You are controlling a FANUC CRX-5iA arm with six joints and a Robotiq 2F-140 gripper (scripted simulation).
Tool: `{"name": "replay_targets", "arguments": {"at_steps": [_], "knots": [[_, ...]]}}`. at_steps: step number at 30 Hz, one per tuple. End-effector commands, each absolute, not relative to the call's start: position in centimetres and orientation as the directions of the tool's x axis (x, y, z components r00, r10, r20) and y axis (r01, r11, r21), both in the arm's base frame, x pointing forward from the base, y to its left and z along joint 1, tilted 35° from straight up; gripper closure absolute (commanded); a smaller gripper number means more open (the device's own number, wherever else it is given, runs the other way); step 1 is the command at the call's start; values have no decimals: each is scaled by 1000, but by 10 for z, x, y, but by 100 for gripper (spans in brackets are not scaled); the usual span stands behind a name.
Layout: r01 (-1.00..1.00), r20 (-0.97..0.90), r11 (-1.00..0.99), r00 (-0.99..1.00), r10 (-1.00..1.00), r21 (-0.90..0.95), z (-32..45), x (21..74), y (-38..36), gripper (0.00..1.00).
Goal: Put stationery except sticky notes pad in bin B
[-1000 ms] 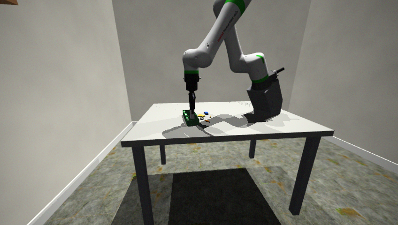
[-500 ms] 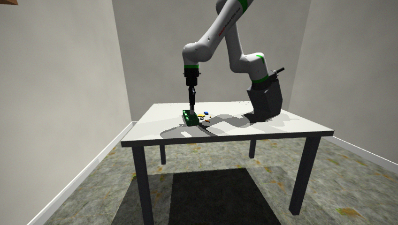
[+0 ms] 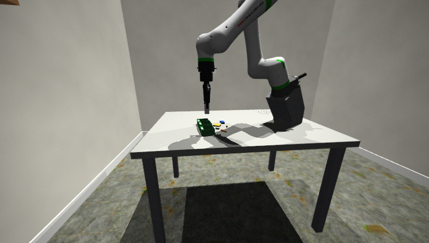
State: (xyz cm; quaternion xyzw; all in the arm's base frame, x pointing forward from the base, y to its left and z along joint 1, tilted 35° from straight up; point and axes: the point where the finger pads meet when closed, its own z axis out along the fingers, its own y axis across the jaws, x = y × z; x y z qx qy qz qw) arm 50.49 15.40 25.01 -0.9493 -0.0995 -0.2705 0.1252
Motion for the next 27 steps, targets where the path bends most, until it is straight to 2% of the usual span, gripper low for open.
{"name": "replay_targets", "arguments": {"at_steps": [1,5,16,17,27], "knots": [[257,538,-949,834,122,-184,275,490,146,95],[257,538,-949,834,122,-184,297,477,138,95],[257,538,-949,834,122,-184,297,477,138,95],[215,528,-954,846,74,-211,289,477,136,82],[-88,417,-920,872,-257,-382,207,477,121,82]]}}
